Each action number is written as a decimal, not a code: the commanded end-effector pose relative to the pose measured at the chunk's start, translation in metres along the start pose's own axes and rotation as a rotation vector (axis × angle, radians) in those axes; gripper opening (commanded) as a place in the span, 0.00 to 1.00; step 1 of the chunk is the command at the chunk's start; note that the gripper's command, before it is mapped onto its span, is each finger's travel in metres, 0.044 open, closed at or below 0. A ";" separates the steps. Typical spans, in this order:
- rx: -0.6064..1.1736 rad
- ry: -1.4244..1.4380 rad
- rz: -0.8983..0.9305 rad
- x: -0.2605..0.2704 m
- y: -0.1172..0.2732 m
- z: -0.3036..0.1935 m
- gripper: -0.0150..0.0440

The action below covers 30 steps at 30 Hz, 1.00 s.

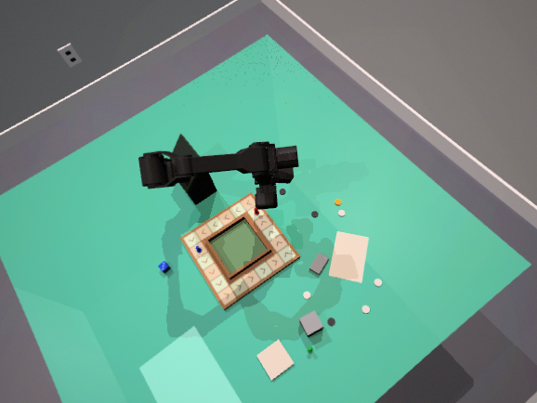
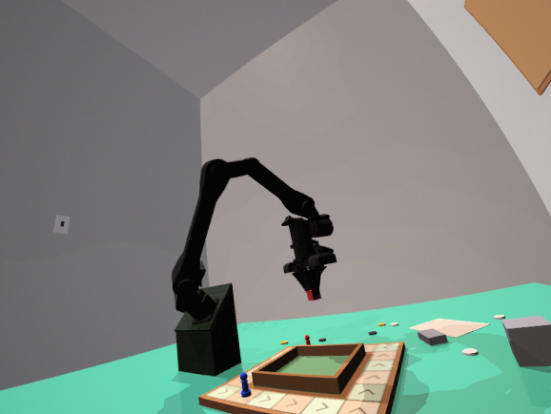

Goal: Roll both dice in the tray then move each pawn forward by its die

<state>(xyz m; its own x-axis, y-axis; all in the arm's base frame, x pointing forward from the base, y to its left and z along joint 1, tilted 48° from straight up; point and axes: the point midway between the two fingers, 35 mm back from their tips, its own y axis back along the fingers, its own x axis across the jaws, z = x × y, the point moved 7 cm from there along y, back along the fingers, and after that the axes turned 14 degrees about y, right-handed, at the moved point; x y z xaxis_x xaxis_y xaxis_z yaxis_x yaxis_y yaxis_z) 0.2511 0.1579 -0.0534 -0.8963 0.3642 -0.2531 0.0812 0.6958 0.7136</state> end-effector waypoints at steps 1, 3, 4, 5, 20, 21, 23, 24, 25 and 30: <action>-0.005 0.076 -0.007 -0.018 -0.001 -0.015 0.25; -0.006 0.115 -0.008 -0.026 -0.003 -0.023 0.25; -0.006 0.134 -0.008 -0.031 -0.003 -0.027 0.25; -0.006 0.154 -0.009 -0.035 -0.004 -0.031 0.25; 0.020 0.439 -0.015 -0.084 -0.021 -0.100 0.25; 0.023 0.458 -0.015 -0.086 -0.023 -0.105 0.25; 0.030 0.496 -0.013 -0.090 -0.026 -0.115 0.25; 0.034 0.514 -0.013 -0.093 -0.027 -0.120 0.25; 0.038 0.533 -0.012 -0.094 -0.029 -0.126 0.25; 0.053 0.598 -0.007 -0.100 -0.034 -0.143 0.25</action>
<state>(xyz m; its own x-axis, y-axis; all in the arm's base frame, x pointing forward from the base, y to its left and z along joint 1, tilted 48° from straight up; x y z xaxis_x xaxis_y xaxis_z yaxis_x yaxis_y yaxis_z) 0.2775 0.0168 0.0359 -0.9899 -0.0140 0.1408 0.0868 0.7257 0.6825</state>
